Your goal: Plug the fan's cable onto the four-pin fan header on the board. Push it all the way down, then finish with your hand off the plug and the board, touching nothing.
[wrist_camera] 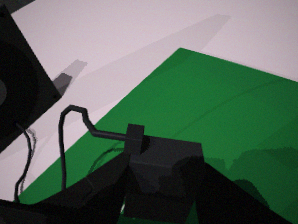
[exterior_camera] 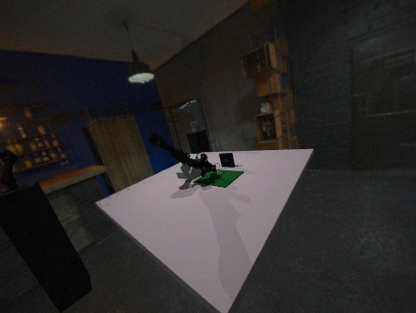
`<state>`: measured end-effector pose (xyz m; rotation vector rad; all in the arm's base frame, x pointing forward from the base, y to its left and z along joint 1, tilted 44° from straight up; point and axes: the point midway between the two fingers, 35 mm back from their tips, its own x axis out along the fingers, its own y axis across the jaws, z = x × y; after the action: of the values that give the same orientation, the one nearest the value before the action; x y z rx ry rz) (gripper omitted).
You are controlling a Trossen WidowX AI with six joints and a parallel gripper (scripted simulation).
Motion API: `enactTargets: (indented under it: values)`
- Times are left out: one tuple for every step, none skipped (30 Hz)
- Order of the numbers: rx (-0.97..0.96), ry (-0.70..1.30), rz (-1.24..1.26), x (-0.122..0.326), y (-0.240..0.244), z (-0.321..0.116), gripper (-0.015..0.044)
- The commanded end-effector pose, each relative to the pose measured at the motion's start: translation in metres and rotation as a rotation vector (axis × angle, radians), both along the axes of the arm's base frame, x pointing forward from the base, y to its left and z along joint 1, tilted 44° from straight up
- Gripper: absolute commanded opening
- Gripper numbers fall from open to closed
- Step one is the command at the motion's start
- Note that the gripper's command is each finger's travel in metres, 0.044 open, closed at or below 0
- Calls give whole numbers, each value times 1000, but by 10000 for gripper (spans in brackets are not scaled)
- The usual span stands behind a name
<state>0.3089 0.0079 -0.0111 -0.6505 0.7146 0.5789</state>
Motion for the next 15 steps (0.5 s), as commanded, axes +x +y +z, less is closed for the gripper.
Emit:
enactTargets:
  values:
    - [8,-35,22,-2,0,3,0]
    - [10,-45,27,-3,0,4,0]
    - [11,-55,32,-3,0,5,0]
    - [13,-64,37,-3,-1,6,0]
    - [14,-74,42,-4,-1,7,0]
    - [15,-84,47,-4,-1,8,0]
    - [16,-94,52,-5,-1,9,0]
    - [17,-104,57,-5,-1,10,0]
    - [18,-114,62,-5,-2,11,0]
    - [19,-124,67,-6,-2,12,0]
    - [20,-134,72,-6,-2,13,0]
    - [20,-145,77,-7,-2,14,0]
    - [21,-155,83,-7,-2,15,0]
    - [21,-165,88,-8,-3,16,0]
    - [21,-175,93,-9,-3,17,0]
